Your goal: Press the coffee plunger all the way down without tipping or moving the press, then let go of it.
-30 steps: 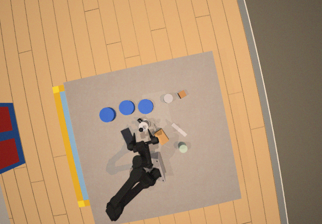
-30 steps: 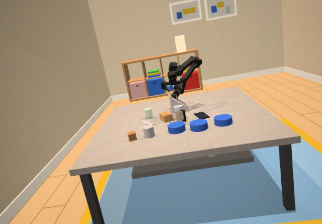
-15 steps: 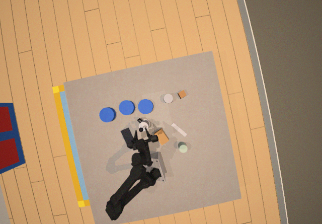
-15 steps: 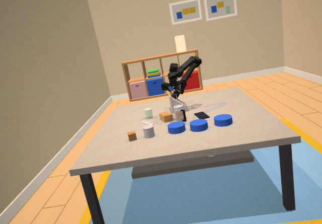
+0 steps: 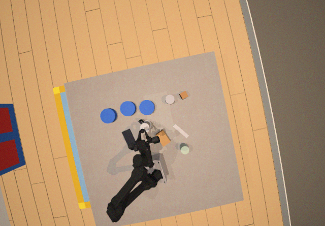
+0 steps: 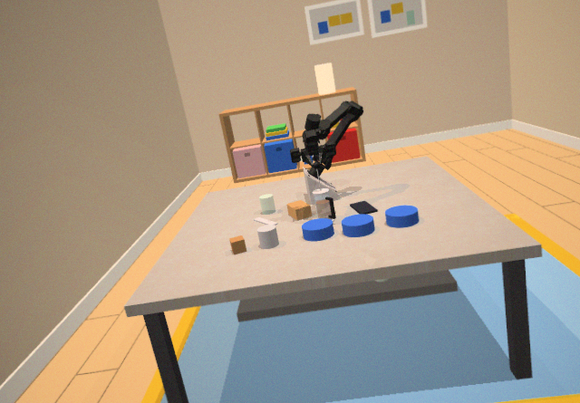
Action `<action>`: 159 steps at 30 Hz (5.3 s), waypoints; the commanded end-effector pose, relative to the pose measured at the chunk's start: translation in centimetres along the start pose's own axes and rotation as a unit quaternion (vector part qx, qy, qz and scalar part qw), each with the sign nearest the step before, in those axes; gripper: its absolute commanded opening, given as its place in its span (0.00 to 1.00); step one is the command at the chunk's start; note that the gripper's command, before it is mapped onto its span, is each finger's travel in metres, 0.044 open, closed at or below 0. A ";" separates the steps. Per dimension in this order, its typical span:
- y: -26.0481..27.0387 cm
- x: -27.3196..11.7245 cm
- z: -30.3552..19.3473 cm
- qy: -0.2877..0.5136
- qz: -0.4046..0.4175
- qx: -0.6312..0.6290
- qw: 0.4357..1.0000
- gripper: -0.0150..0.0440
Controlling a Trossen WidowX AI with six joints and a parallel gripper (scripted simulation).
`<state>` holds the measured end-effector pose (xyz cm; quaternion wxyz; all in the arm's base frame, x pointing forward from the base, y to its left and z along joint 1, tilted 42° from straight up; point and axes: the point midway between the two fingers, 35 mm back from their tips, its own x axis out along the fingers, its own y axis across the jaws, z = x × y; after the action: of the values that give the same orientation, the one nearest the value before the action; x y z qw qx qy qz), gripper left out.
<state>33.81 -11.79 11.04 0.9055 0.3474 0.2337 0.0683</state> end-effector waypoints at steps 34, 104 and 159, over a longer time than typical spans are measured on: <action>-0.4 3.6 -4.2 0.000 -0.002 0.000 1.000 0.45; -0.6 7.6 -4.9 -0.002 0.000 0.001 1.000 0.45; -0.7 8.0 -4.2 -0.009 0.001 -0.003 1.000 0.67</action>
<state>38.85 -7.55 4.87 0.9084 0.3460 0.2249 0.0671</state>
